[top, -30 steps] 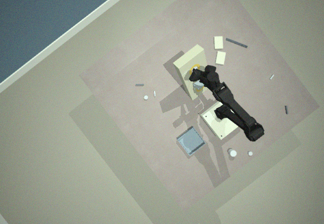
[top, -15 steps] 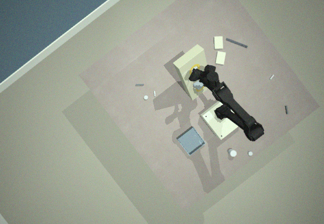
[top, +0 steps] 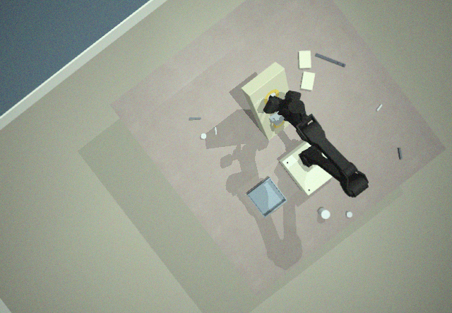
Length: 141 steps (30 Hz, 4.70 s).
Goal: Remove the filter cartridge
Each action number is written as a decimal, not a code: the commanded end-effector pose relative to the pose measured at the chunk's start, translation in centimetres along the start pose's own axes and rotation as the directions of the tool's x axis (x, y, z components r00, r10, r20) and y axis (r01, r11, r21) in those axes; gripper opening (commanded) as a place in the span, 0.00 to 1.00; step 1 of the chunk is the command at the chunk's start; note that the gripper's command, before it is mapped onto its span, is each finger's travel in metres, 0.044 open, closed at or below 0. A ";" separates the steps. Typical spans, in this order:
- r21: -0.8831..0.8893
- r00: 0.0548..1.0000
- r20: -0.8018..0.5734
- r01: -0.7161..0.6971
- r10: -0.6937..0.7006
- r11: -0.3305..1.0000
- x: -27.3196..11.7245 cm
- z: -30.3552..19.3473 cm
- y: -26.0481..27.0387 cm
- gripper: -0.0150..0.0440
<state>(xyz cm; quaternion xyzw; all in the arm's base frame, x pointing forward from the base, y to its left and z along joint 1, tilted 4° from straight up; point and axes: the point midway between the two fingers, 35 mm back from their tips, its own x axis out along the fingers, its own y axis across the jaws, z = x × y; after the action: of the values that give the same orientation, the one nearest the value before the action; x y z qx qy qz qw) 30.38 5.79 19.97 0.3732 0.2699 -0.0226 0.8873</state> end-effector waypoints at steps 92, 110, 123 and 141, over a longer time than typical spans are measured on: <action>-0.983 1.000 -0.010 -0.008 -0.005 0.185 -6.4 -4.9 -5.5 0.25; -0.984 1.000 -0.018 -0.016 -0.013 0.180 -6.3 -4.9 -5.5 0.42; -0.983 1.000 -0.008 -0.007 -0.003 0.185 -7.1 -0.1 0.0 0.42; -0.880 0.970 -0.164 -0.061 -0.180 0.471 -8.7 -0.7 -0.8 0.77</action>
<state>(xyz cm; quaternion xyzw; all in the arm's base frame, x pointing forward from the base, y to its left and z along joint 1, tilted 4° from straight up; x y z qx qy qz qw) 22.88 4.41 28.22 -0.2224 0.2614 0.1488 0.9274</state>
